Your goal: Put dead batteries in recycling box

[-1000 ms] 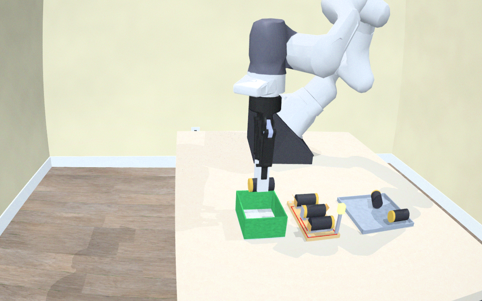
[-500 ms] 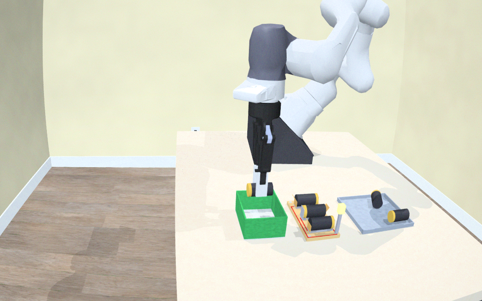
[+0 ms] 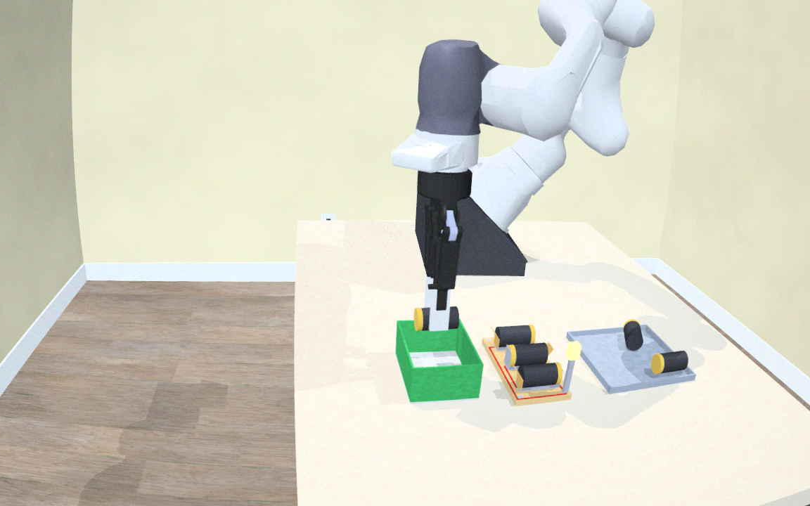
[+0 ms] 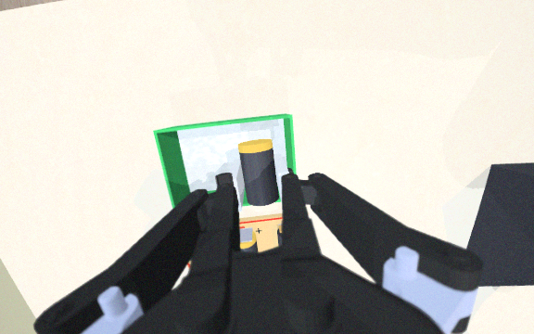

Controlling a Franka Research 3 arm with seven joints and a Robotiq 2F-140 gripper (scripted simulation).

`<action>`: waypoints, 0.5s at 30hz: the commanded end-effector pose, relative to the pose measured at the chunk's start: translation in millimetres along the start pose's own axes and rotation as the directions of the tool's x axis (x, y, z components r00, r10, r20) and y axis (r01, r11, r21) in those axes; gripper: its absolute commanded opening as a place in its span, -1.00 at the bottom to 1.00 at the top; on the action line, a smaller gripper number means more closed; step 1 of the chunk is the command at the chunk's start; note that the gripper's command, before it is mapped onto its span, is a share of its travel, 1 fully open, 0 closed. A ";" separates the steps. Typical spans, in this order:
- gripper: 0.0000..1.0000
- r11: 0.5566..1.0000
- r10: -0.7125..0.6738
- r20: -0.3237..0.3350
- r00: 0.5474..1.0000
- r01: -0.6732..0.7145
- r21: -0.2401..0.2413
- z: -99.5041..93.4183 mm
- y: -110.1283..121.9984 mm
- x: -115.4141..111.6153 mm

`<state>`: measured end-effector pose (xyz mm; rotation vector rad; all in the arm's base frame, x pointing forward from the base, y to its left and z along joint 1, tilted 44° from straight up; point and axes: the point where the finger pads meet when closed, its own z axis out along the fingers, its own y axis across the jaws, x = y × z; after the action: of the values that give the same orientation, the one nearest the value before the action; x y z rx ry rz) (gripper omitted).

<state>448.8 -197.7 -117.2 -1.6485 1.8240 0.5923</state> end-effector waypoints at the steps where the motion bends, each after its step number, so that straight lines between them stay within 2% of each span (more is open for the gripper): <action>1: -0.68 1.000 -0.005 -0.006 1.000 0.005 0.007 -2.9 -2.7 1.4; 15: -0.68 1.000 0.018 -0.005 1.000 -0.018 0.007 -2.9 -2.7 1.4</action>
<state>448.9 -197.7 -117.2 -1.6455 1.8271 0.5936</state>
